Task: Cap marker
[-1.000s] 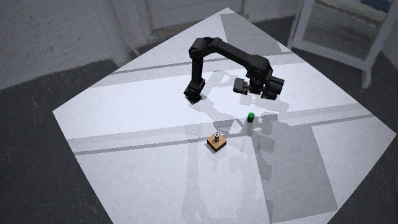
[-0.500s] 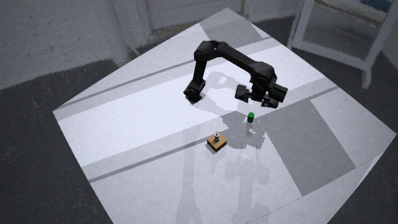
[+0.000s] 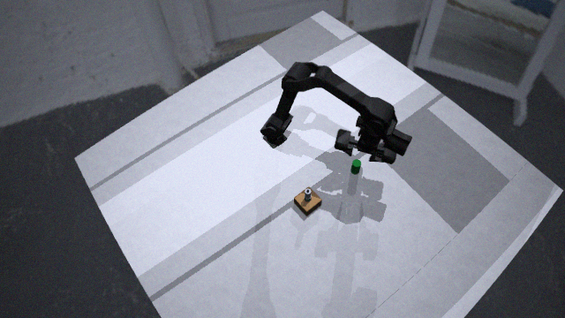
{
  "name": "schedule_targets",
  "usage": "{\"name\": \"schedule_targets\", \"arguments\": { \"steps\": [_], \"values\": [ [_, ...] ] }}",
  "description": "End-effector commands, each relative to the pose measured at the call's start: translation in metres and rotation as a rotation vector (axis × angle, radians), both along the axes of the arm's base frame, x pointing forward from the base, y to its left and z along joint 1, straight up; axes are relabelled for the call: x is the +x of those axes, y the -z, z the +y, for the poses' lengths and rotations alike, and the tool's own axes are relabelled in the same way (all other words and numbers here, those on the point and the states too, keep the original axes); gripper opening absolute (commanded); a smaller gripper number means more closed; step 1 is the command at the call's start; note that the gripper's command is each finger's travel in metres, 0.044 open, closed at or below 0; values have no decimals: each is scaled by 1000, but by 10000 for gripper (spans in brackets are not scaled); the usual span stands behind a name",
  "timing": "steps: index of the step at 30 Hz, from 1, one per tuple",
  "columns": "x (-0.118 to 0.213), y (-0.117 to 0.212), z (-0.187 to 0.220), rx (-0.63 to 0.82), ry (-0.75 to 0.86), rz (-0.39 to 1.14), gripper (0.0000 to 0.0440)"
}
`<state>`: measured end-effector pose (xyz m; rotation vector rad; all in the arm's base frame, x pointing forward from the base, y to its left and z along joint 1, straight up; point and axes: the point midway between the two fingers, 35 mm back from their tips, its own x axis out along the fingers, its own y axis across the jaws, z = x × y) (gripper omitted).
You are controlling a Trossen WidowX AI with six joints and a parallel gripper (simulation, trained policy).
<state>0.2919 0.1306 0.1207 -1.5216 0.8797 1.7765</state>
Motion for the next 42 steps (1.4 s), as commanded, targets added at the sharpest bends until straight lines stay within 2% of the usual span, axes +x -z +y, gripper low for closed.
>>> {"name": "schedule_targets", "arguments": {
  "steps": [1,24,28,34,42],
  "values": [
    [2,7,-2,-21,-14,7,293],
    [-9,56,-5,-77,-140,76,253],
    [-10,61,-5,-86,-163,69,220],
    [-8,53,-6,-89,-184,36,71],
    [3,27,-13,-84,-181,-27,80]
  ]
}}
